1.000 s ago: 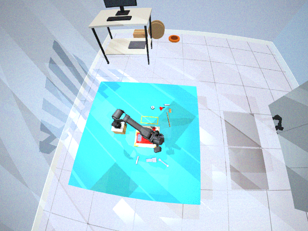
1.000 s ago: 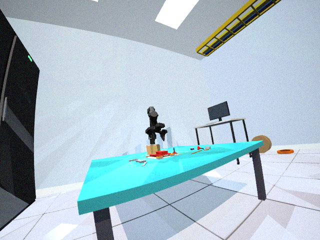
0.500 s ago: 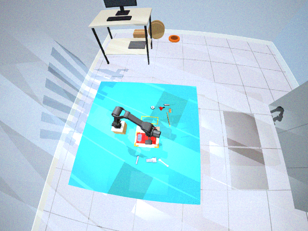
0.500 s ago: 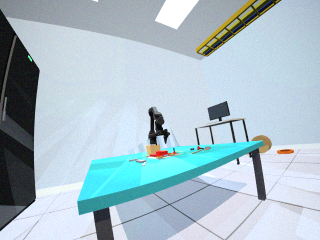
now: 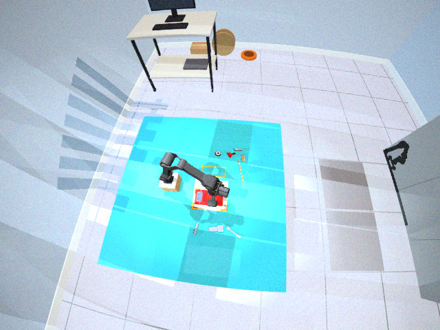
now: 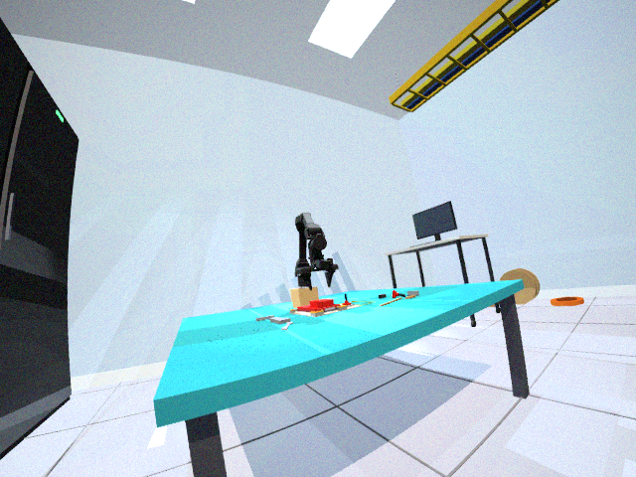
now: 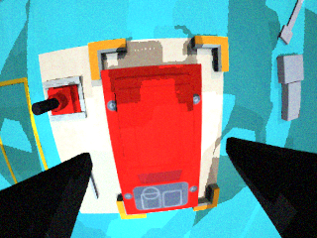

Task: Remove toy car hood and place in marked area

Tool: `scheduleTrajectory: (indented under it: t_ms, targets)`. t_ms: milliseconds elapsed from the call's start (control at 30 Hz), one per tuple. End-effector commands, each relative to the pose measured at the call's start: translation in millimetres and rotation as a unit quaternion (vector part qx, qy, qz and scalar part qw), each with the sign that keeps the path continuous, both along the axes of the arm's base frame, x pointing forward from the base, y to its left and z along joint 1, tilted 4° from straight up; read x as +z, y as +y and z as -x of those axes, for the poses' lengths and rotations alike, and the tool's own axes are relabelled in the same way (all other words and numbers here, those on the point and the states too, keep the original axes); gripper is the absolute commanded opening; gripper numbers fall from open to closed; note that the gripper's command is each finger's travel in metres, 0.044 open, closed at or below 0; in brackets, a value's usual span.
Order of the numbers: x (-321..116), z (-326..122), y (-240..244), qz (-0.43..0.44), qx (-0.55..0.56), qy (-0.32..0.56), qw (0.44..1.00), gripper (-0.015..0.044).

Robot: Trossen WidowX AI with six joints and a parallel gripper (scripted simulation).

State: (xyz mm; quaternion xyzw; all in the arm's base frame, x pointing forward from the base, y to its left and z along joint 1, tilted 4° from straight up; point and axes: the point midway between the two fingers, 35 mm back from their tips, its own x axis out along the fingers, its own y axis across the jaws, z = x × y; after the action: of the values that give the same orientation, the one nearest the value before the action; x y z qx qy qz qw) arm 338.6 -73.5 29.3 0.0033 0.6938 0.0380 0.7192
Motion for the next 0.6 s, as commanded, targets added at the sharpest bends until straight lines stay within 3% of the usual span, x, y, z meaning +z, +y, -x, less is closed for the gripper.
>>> scheduleTrajectory:
  t_ms: [0, 567]
  targets:
    - [-4, 1, 0, 0.001, -0.001, 0.003, 1.000, 0.0440]
    - [-17, 0, 0, 0.001, -0.001, 0.003, 1.000, 0.0440]
